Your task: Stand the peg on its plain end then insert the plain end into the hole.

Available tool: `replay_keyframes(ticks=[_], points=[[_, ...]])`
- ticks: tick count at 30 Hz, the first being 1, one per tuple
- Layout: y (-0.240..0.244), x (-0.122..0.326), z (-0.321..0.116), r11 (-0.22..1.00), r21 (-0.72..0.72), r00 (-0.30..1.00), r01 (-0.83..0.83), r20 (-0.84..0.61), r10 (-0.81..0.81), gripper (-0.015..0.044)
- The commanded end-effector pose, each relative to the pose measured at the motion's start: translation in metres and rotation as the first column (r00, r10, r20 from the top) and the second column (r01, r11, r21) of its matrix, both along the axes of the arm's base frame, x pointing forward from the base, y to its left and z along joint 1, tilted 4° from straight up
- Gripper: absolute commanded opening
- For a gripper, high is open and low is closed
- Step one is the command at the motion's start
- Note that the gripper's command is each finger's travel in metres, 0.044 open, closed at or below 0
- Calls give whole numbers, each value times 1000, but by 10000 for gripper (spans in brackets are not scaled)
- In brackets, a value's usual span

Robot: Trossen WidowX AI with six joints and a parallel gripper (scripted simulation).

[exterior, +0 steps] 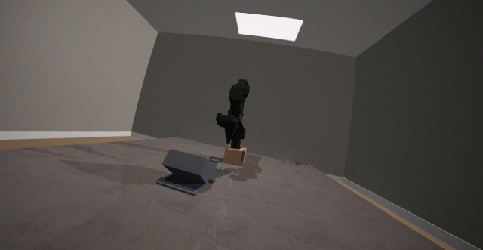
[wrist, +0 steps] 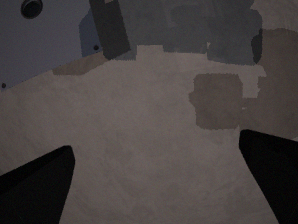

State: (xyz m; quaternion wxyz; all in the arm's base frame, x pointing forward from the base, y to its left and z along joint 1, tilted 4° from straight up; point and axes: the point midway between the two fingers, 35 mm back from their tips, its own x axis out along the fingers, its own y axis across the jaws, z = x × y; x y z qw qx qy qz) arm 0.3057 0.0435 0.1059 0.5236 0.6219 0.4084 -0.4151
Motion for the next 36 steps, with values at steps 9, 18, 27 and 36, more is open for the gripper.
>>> replay_keyframes(ticks=[9,18,27,36], points=[[-43,-7,-22,932,-27,923,362,-131,-362,440],[-74,-18,-37,793,-86,767,604,-206,-607,440],[-103,-33,-51,592,-170,547,788,-246,-800,440],[-114,-40,-56,503,-206,452,839,-251,-856,440]])
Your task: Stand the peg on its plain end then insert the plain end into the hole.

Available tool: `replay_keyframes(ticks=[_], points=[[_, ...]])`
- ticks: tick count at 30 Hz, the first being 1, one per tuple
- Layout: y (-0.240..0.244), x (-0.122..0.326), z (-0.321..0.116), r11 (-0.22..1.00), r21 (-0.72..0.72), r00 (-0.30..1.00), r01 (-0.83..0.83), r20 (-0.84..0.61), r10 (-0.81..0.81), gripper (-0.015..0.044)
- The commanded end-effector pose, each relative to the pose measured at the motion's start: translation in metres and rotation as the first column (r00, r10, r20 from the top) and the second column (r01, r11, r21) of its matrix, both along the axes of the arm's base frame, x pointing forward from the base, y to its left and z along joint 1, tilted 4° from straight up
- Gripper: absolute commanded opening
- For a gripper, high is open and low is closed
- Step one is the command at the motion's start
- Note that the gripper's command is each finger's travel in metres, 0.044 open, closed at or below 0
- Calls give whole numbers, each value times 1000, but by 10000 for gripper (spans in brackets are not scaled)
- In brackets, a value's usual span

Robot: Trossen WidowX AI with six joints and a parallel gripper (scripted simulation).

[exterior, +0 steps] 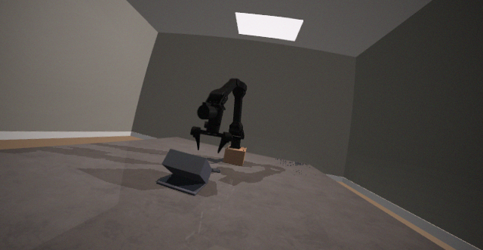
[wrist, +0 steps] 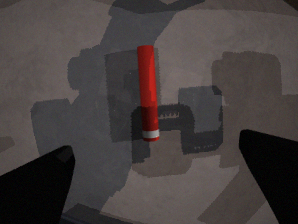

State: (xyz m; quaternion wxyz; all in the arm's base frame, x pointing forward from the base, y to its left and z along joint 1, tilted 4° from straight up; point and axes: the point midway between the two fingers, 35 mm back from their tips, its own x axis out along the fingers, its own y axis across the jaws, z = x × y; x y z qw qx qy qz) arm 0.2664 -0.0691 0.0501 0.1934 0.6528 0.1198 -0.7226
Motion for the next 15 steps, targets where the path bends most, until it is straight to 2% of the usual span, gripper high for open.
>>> replay_keyframes(ticks=[1,15], points=[[-1,0,-1,1000,-5,1000,16,-4,-16,440],[-3,3,-22,1000,-5,1000,8,-4,-8,440]])
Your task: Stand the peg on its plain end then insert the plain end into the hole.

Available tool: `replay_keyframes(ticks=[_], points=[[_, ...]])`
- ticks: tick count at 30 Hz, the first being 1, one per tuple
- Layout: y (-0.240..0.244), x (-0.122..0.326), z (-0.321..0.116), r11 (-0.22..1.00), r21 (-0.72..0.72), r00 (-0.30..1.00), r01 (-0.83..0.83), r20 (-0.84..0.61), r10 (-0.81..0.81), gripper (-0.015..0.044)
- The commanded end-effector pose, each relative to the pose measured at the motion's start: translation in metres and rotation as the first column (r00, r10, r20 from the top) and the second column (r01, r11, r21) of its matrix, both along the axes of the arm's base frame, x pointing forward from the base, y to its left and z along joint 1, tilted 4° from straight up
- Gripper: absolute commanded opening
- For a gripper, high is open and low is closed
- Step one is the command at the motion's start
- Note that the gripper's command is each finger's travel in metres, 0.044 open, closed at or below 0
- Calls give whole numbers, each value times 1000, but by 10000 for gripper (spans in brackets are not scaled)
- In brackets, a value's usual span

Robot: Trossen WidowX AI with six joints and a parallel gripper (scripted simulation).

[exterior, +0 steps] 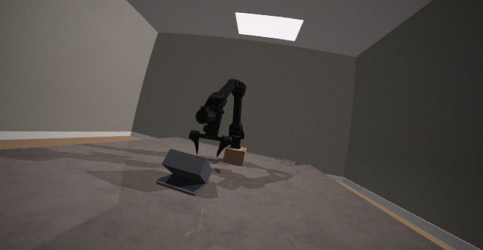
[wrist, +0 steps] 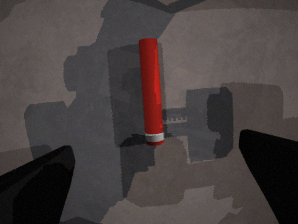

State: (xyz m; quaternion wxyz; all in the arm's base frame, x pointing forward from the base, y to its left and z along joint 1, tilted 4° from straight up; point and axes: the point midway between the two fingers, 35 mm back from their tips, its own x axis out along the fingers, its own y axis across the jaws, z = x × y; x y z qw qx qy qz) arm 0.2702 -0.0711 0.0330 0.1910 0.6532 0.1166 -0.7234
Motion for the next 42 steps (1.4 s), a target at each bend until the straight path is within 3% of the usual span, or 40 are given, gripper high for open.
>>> replay_keyframes(ticks=[1,34,42], points=[[-1,0,-7,1000,-3,1000,1,-4,-1,440],[-3,1,-57,1000,-4,1000,9,-4,-9,440],[-3,1,-57,1000,-4,1000,9,-4,-9,230]])
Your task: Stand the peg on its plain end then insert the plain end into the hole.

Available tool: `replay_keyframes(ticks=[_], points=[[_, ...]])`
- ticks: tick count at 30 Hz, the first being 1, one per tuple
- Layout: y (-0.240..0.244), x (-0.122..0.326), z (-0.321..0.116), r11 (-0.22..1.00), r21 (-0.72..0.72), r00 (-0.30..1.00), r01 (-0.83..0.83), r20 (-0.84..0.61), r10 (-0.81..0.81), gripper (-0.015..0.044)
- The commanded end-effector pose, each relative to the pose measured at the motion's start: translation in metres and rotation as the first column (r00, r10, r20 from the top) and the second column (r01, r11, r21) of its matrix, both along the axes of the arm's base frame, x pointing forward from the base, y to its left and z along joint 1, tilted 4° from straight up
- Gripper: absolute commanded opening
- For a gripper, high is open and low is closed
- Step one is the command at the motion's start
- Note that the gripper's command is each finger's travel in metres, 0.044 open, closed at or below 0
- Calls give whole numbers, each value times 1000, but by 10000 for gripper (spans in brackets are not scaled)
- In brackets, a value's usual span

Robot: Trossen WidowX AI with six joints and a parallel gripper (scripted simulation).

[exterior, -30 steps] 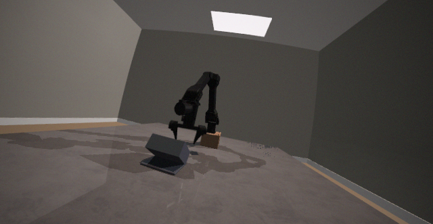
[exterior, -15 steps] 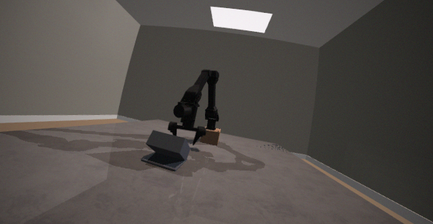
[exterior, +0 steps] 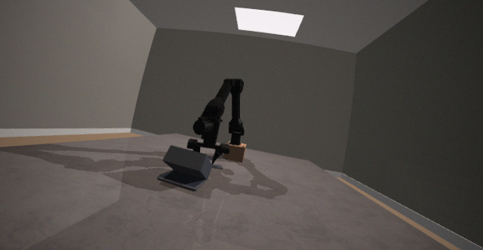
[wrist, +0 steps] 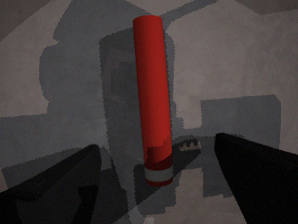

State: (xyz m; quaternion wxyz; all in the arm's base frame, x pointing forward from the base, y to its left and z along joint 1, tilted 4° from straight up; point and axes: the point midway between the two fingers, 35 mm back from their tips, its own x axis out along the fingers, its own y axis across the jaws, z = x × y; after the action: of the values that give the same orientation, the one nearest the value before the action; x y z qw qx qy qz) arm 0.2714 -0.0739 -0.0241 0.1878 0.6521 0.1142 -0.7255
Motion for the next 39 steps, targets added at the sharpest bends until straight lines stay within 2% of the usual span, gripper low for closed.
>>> replay_keyframes(ticks=[1,5,13,22,39], points=[[-1,0,0,1000,-4,1000,1,0,-1,204],[-1,0,0,1000,-4,1000,1,0,-1,110],[-1,0,0,1000,-4,1000,1,0,-1,110],[-1,0,0,1000,-4,1000,1,0,-1,50],[-2,-4,6,999,41,996,-10,92,6,49]])
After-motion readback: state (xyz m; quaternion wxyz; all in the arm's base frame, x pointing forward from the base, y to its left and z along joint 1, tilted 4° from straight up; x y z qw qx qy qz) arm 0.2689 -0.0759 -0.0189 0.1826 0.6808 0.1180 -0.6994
